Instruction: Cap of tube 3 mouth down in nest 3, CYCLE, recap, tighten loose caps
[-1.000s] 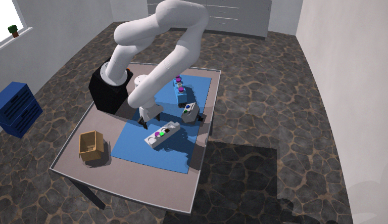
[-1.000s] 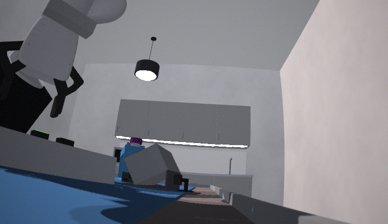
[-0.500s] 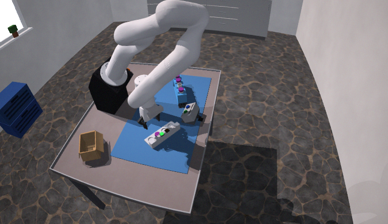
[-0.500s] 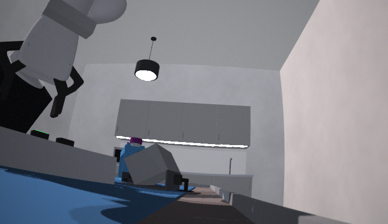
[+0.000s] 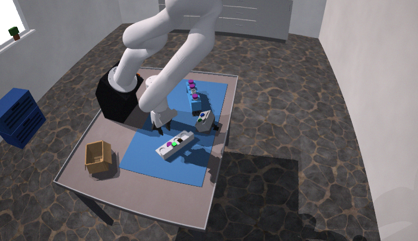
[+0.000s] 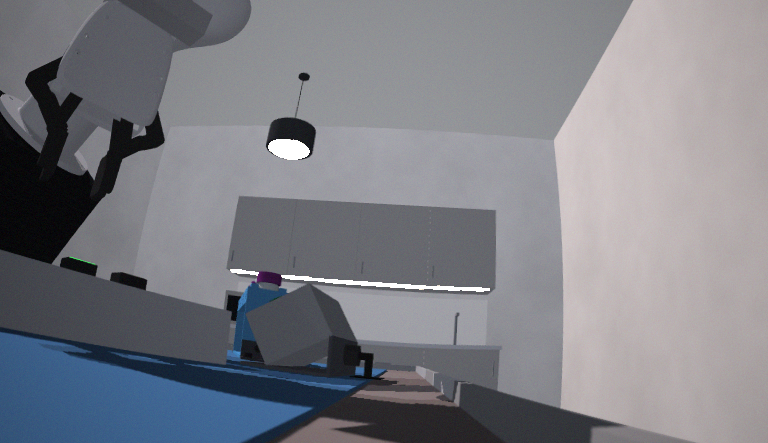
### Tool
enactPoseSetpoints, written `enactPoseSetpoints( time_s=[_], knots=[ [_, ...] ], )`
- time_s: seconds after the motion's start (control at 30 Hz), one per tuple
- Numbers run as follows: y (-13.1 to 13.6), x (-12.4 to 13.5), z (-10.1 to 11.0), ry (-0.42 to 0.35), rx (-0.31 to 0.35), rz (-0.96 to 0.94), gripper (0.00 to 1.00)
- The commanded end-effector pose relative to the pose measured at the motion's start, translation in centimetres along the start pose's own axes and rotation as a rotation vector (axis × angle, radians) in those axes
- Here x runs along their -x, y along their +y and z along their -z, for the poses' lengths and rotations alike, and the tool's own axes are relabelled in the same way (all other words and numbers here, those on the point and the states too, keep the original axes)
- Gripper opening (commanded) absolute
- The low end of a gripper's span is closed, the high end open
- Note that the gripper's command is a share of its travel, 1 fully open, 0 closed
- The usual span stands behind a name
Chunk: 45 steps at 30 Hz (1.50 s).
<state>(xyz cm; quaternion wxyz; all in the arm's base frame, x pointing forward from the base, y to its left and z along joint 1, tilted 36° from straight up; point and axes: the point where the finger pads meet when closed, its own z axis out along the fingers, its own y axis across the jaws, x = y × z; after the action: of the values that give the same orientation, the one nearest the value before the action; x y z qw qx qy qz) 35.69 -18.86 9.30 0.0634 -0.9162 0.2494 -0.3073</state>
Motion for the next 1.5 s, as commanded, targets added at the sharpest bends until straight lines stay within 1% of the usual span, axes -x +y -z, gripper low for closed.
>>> enactPoseSetpoints(
  time_s=[0.0,0.03,0.1,0.13,0.47,0.53,0.6,1.1,1.17,1.47],
  knots=[
    [-0.3,-0.8,2.3,-0.004,-0.004,-0.002,0.46],
    [-0.3,-0.8,2.3,-0.004,-0.004,-0.002,0.46],
    [-0.4,-1.4,3.8,-0.004,-0.004,-0.002,0.46],
    [-0.4,-1.5,3.9,-0.004,-0.004,-0.002,0.46],
    [-0.4,-1.5,3.9,-0.004,-0.004,-0.002,0.46],
    [-0.4,-1.5,2.9,-0.004,-0.004,-0.002,0.46],
    [-0.4,-1.5,2.9,-0.004,-0.004,-0.002,0.46],
    [-0.4,-1.4,-4.5,-0.004,-0.004,-0.002,0.46],
    [-0.4,-1.4,-4.5,-0.004,-0.004,-0.002,0.46],
    [-0.5,-1.5,-9.0,-0.004,-0.004,-0.002,0.46]
  ],
)
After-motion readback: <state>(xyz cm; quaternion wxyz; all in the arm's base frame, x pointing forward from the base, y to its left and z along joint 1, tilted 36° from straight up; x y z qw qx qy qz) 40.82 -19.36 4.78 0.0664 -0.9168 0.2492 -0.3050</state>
